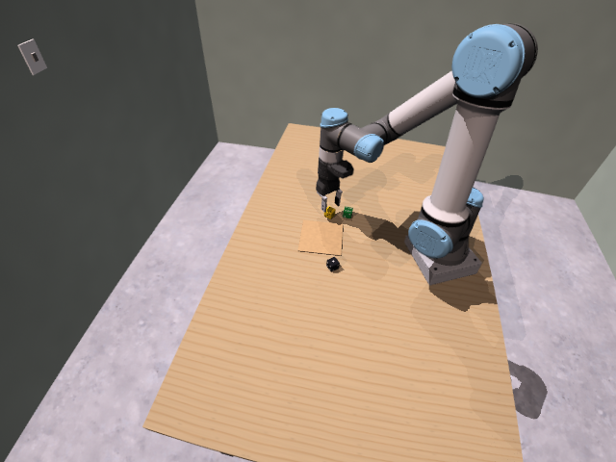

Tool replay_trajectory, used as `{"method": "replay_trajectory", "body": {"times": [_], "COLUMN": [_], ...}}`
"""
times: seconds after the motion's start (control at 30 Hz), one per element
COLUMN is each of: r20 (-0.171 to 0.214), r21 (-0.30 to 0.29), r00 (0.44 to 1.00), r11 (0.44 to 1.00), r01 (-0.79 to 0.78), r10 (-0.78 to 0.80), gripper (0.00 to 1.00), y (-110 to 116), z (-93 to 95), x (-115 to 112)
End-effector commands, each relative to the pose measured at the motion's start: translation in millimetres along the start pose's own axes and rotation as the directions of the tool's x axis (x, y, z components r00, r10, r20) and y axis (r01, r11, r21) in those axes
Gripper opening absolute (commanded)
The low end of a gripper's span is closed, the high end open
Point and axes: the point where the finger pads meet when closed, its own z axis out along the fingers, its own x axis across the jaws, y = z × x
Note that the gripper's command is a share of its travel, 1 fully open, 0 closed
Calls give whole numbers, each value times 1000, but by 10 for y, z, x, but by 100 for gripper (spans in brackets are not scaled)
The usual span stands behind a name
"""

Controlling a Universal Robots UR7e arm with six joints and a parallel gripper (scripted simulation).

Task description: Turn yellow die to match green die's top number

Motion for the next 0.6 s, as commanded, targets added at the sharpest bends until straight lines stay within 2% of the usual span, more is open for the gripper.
{"method": "replay_trajectory", "body": {"times": [0.0, 0.33, 0.57], "r20": [0, 0, 0], "r21": [-1, -1, -1], "r00": [1000, 1000, 1000], "r11": [1000, 1000, 1000], "r01": [0, 0, 0], "r10": [0, 0, 0], "gripper": [100, 100, 100], "y": [4, -25, -156], "z": [-4, -4, -3], "x": [1, 20, 107]}}
